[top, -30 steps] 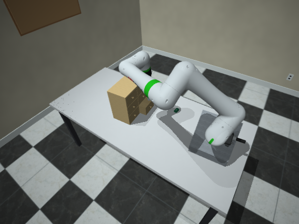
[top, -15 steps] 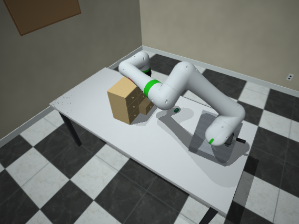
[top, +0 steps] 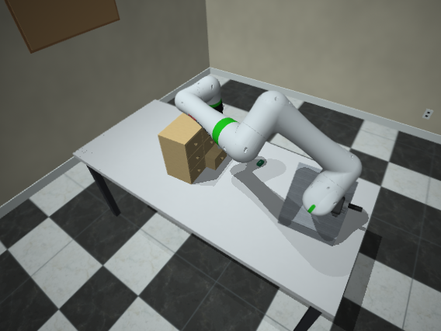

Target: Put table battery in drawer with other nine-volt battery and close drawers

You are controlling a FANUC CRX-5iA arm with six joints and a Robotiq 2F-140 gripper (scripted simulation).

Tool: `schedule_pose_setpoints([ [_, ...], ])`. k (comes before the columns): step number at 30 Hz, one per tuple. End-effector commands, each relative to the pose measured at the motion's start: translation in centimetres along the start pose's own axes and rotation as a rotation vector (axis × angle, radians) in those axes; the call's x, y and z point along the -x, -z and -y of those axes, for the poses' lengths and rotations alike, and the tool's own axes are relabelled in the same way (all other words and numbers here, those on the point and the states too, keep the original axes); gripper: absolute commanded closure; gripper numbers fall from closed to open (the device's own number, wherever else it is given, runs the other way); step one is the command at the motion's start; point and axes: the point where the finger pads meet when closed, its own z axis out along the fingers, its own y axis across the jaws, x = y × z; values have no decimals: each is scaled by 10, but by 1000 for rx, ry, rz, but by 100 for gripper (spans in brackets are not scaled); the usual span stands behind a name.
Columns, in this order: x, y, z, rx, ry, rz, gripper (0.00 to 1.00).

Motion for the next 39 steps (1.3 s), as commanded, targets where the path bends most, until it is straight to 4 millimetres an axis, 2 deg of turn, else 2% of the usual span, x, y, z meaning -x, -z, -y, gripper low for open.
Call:
schedule_pose_setpoints([
  [1, 0, 0, 0, 0, 0, 0, 0],
  [34, 0, 0, 0, 0, 0, 0, 0],
  [39, -6, 6, -1, 10, -25, 6, 0],
])
